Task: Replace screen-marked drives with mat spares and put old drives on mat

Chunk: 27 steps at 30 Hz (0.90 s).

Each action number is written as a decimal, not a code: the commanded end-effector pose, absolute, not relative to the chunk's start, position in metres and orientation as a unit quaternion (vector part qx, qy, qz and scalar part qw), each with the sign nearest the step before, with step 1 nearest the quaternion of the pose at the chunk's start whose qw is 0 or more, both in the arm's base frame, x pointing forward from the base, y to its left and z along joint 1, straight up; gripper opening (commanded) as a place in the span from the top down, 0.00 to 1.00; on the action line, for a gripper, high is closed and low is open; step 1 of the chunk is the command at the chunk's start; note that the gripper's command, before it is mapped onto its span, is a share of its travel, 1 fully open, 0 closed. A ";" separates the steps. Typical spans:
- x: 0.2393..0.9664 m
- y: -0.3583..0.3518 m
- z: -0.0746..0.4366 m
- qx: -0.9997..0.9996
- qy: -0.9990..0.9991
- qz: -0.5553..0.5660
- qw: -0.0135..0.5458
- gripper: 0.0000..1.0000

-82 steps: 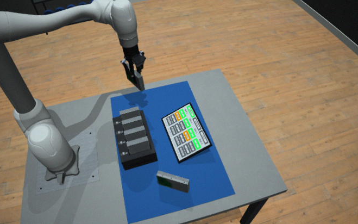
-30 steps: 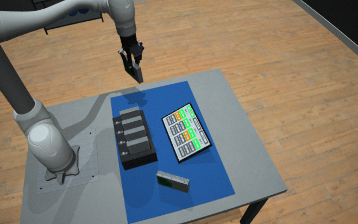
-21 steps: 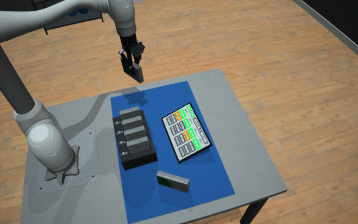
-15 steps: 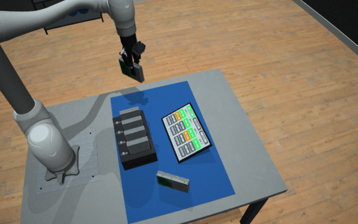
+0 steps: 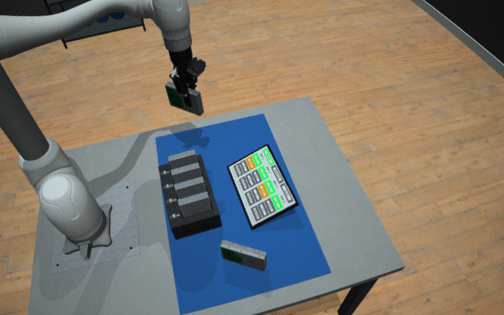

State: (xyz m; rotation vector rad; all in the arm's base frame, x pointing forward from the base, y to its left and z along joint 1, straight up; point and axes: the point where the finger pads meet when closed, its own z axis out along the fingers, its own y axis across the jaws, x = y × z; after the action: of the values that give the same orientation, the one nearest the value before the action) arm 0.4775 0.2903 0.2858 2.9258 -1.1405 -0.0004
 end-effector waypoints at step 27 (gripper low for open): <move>0.477 0.290 0.285 0.966 -0.248 0.066 0.020 0.90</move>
State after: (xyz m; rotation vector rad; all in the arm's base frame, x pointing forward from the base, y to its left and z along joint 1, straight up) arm 0.4771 0.2895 0.2847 3.0166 -0.7726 0.1189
